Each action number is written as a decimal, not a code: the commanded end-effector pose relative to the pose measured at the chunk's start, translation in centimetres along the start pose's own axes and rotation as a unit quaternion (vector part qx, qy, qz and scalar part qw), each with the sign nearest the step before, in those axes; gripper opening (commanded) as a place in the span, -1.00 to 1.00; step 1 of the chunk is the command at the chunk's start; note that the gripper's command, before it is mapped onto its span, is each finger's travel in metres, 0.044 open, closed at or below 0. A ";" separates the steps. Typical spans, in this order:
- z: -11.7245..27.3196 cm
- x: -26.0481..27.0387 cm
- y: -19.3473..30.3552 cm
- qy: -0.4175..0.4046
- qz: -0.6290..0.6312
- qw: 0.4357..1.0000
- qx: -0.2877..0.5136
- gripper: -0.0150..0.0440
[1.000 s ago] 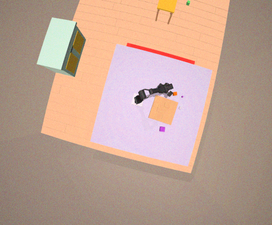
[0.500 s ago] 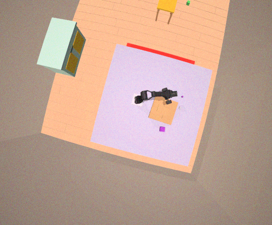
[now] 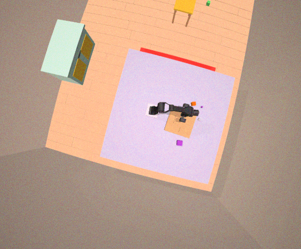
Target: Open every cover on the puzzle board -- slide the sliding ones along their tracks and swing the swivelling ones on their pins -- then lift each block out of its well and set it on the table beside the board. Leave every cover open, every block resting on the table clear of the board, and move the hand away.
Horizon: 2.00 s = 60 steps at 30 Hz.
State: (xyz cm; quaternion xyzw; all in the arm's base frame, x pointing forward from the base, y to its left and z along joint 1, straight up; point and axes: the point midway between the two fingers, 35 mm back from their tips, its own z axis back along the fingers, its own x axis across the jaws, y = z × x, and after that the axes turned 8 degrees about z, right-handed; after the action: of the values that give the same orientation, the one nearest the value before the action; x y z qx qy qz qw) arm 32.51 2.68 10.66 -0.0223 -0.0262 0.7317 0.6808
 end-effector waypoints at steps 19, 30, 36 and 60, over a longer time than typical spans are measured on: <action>0.5 -0.9 0.4 0.003 -0.039 0.999 0.017 -0.49; 0.2 -0.9 0.3 0.003 -0.039 0.999 0.017 -0.49; -0.4 -0.9 0.3 0.003 -0.039 0.999 0.017 -0.49; -2.8 -1.0 0.4 0.003 -0.039 0.999 0.017 -0.49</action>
State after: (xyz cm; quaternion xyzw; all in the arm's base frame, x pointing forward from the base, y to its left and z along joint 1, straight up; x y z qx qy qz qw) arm 32.56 1.79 8.49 -0.0123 -0.0160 0.7060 0.7079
